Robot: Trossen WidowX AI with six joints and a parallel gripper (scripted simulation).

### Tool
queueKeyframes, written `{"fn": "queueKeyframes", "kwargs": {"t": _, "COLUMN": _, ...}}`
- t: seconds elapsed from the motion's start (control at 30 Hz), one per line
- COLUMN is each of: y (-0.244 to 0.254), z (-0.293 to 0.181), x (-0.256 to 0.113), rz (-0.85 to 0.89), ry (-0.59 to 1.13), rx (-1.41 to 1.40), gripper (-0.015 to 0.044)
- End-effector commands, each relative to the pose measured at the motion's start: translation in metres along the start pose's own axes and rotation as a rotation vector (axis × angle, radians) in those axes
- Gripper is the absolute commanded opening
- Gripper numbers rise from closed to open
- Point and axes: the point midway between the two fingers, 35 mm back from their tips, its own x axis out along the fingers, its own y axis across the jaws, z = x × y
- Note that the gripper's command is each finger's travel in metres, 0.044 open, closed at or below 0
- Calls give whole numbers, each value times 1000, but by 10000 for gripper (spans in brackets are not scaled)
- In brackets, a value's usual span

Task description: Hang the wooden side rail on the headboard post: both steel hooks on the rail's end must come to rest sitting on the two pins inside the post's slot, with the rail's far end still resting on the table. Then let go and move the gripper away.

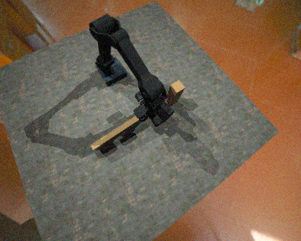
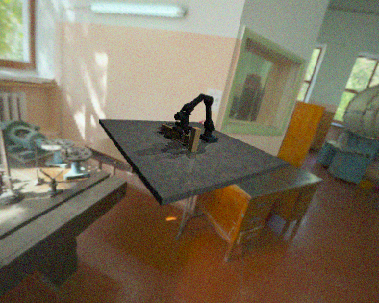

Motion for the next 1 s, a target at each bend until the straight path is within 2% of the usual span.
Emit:
{"fn": "queueKeyframes", "kwargs": {"t": 0.0, "y": 0, "z": -2, "x": -3, "rz": 7, "ry": 7, "rx": 2, "gripper": 0}}
{"fn": "queueKeyframes", "kwargs": {"t": 0.97, "y": 2, "z": -5, "x": -5, "rz": 7, "ry": 7, "rx": 2, "gripper": 0}}
